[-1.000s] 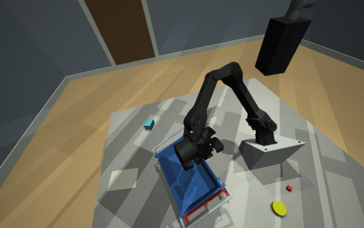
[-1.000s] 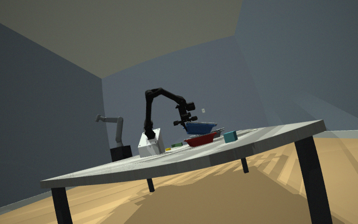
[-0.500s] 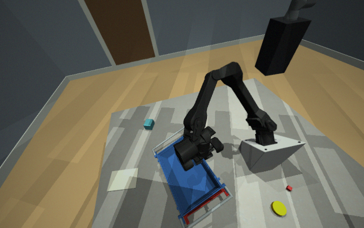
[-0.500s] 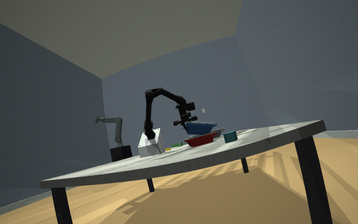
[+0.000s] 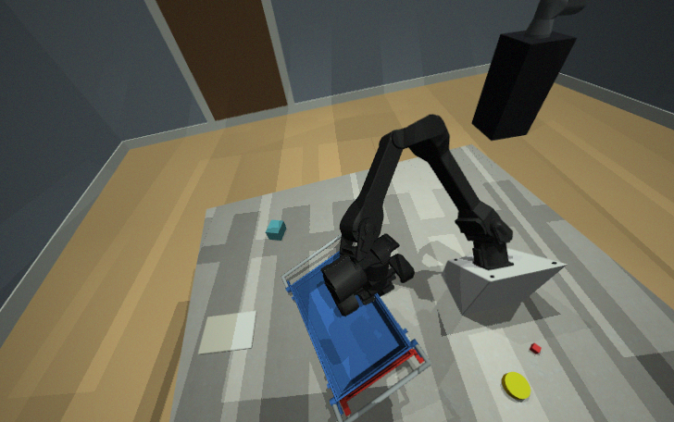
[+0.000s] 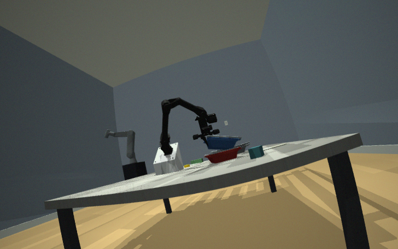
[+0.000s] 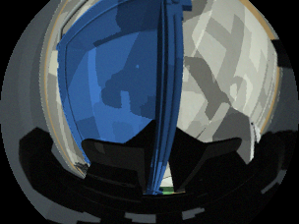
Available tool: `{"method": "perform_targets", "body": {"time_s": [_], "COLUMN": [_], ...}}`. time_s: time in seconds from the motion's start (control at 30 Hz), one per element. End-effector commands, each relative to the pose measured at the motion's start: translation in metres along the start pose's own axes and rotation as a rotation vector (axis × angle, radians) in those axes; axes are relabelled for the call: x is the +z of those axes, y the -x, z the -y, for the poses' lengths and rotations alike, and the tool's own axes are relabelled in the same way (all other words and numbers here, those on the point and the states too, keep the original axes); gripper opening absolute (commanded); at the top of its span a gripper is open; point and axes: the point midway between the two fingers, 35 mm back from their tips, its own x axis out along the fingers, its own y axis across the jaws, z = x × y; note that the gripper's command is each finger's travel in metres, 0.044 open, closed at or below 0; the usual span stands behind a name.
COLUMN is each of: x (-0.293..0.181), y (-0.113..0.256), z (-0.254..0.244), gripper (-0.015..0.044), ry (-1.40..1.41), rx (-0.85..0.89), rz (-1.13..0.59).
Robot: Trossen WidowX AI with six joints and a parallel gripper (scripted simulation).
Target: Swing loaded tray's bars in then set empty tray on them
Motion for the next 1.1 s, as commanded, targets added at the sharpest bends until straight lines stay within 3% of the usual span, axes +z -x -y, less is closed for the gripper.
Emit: {"method": "perform_targets", "body": {"time_s": [0.0, 1.07], "x": [0.001, 0.0], "y": [-0.004, -0.012], "z": [0.004, 0.008], "gripper": [0.0, 0.0], "ry": [0.006, 0.006], "rx": [-0.016, -0.017], "rz": [0.0, 0.0]}}
